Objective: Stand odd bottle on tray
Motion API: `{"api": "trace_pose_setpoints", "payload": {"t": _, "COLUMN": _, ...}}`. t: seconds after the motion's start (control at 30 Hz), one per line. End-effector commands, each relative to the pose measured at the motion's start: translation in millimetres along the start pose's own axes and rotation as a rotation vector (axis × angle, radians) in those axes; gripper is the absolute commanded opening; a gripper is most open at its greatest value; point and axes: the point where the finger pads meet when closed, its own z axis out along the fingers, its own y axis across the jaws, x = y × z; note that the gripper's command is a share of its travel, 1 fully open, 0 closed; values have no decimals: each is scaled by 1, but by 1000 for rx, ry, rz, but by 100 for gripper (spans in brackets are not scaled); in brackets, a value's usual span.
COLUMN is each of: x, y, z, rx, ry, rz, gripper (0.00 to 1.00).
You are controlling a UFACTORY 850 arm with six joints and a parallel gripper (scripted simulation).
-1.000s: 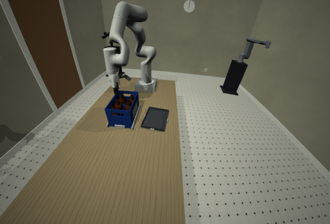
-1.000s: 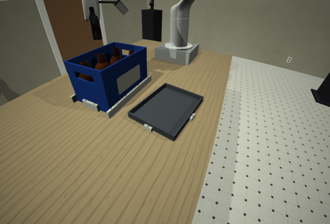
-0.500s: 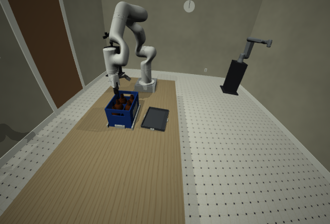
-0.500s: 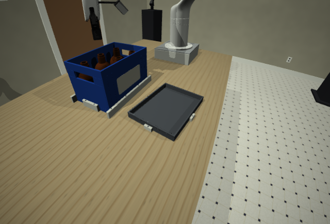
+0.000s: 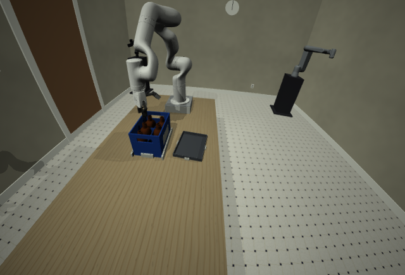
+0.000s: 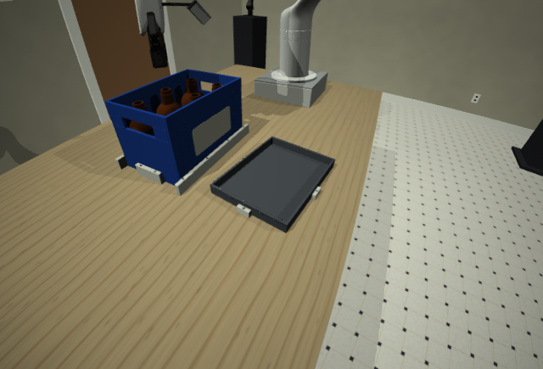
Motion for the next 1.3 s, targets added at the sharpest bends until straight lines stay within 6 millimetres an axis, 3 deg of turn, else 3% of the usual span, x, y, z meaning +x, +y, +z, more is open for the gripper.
{"api": "trace_pose_setpoints", "payload": {"t": 0.0, "x": -1, "y": 0, "z": -1, "rx": -1, "ry": -2, "rz": 0, "gripper": 65}}
{"api": "trace_pose_setpoints", "payload": {"t": 1.27, "x": -1, "y": 0, "z": 5, "rx": -1, "ry": -2, "rz": 0, "gripper": 65}}
